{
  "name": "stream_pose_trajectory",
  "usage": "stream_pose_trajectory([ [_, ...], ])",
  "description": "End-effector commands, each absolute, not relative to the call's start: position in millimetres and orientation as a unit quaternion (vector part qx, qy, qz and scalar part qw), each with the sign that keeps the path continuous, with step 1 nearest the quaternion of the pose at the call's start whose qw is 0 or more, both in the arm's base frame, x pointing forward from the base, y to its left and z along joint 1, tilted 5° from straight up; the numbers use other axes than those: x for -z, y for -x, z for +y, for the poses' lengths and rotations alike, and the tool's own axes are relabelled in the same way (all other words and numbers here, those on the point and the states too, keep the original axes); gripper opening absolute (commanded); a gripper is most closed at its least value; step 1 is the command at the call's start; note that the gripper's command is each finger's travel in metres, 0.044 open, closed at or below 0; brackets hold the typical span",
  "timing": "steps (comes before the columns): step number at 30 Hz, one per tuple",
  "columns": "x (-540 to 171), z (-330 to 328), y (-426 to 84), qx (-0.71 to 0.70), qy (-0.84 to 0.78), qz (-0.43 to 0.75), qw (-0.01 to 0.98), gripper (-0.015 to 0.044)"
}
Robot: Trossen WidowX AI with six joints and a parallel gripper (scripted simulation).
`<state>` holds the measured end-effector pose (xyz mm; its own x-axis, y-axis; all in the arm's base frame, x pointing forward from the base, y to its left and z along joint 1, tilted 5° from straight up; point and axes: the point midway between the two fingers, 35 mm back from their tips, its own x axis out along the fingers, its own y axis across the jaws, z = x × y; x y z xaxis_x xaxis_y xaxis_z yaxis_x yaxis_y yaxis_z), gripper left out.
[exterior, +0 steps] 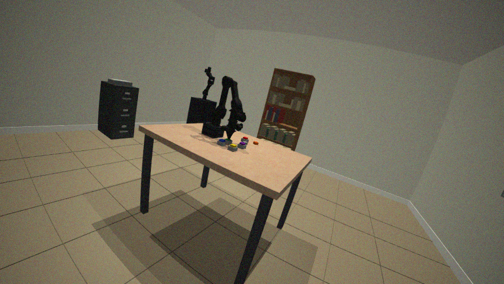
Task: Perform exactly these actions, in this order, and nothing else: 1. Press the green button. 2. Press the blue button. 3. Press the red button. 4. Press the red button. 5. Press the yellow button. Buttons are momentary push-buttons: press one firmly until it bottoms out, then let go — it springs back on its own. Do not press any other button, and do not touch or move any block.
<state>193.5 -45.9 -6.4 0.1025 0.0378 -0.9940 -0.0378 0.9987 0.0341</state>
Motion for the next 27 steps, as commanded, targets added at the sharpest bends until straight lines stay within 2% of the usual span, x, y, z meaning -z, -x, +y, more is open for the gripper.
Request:
stream_pose_trajectory([
  [1, 8.5, -45.7, -190.8, -0.023, -0.002, 0.673, 0.739, 0.0020],
  [12, -28.8, -47.3, -188.0, -0.023, -0.002, 0.673, 0.739, 0.0020],
  [17, -85.4, -49.5, -182.9, -0.023, -0.002, 0.673, 0.739, 0.0020],
  [22, -88.1, -51.0, -182.8, -0.023, -0.001, 0.673, 0.739, 0.0020],
  [27, -88.7, -97.7, -193.5, -0.021, 0.000, 0.674, 0.739, 0.0020],
])
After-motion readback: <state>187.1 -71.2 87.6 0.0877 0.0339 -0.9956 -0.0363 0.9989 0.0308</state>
